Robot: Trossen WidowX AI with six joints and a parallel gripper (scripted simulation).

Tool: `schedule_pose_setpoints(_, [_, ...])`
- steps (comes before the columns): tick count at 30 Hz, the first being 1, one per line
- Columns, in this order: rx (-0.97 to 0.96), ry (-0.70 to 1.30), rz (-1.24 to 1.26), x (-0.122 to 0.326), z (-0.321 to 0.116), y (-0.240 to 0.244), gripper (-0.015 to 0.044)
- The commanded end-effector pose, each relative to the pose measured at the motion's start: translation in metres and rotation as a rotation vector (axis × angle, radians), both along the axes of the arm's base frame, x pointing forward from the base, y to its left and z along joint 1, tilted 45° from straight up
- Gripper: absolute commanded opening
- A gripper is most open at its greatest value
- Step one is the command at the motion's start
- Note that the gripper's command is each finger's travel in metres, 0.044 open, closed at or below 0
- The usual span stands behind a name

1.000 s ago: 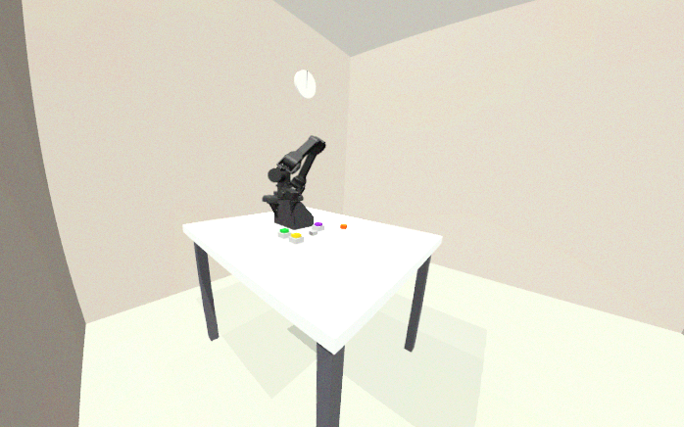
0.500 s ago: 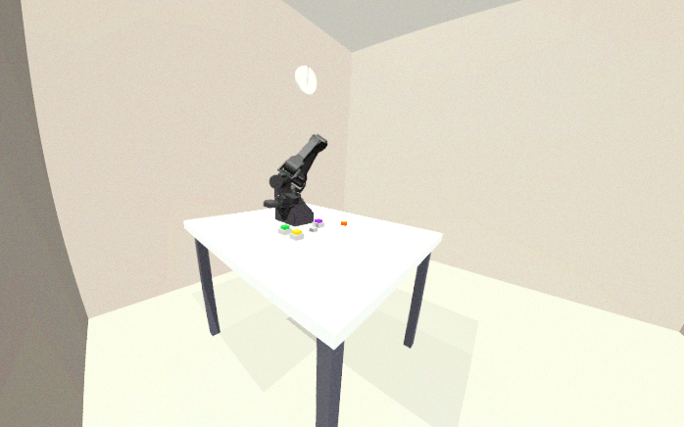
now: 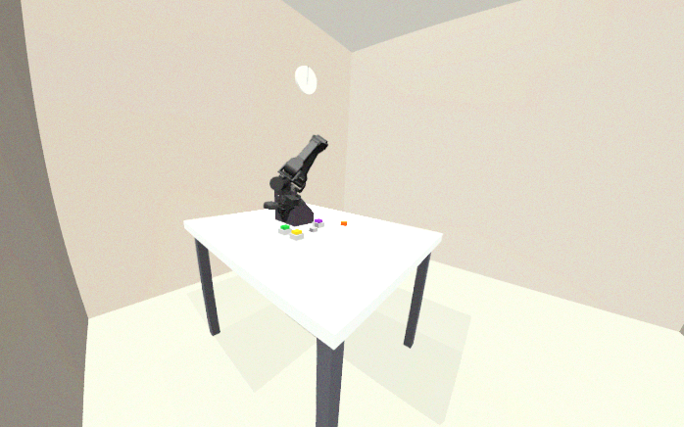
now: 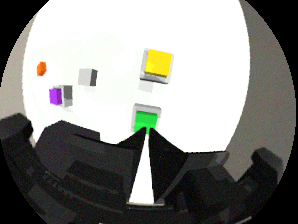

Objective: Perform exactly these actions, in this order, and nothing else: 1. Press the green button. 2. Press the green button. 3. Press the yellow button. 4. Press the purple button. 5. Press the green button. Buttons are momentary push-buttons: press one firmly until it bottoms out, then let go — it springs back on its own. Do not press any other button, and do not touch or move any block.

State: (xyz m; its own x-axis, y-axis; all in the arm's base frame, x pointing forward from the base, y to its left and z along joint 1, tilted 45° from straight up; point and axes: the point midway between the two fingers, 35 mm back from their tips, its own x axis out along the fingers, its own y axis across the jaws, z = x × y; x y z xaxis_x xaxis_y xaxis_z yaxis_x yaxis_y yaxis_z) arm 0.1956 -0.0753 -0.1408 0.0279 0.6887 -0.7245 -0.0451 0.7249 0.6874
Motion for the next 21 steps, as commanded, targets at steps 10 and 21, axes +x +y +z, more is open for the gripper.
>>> schedule_pose_setpoints(10, [0.011,0.006,-0.001,-0.001,-0.015,0.019,0.0020])
schedule_pose_setpoints(21, [0.011,0.006,-0.001,-0.001,-0.017,0.020,0.0020])
